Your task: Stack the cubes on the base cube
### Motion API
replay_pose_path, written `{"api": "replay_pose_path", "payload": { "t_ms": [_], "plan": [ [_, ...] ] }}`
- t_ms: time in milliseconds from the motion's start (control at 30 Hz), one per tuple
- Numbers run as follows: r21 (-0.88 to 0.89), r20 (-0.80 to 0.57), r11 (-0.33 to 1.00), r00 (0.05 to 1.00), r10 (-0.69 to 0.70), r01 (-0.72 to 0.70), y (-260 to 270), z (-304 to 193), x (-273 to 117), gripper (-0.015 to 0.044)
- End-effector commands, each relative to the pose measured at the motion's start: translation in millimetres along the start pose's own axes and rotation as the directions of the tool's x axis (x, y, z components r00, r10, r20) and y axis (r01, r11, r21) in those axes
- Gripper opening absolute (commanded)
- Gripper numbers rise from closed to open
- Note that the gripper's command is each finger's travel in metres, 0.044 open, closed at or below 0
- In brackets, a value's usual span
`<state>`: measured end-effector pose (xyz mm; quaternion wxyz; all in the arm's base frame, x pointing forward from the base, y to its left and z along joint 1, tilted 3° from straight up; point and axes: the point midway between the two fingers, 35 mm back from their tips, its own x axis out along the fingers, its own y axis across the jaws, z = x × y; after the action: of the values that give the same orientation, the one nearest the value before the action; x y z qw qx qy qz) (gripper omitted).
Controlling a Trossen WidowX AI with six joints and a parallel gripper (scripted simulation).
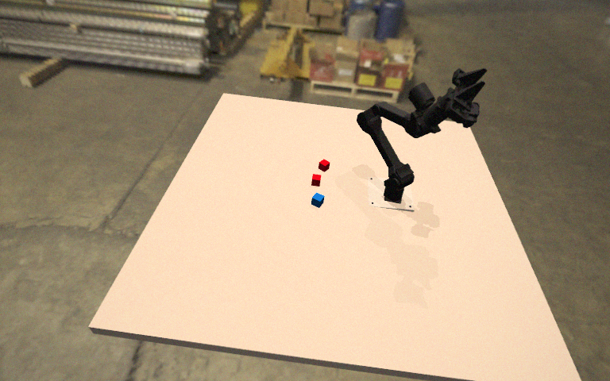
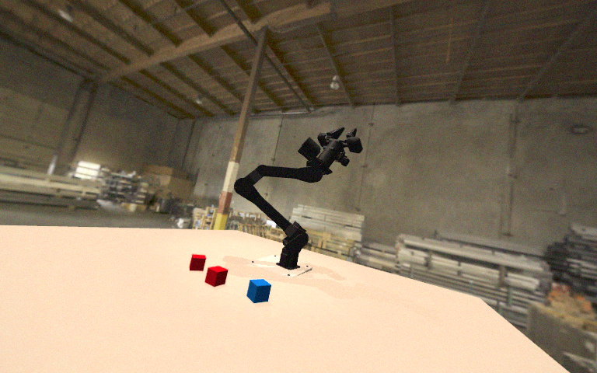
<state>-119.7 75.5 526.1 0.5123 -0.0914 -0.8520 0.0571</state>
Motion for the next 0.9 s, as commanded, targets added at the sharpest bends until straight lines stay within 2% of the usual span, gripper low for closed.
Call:
{"api": "replay_pose_path", "payload": {
  "t_ms": [0, 433, 867],
  "plan": [
    [-0.033, 0.057, 0.992, 0.991, 0.122, -0.120, 32.7, 12.0, 8.7, 0.0265],
    [-0.128, 0.131, 0.884, 0.876, 0.464, -0.449, 127.1, 20.3, 3.7, 0.0265],
    [-0.176, 0.096, 0.640, 0.634, 0.767, -0.748, 218.6, -3.8, -35.6, 0.0265]
  ]
}}
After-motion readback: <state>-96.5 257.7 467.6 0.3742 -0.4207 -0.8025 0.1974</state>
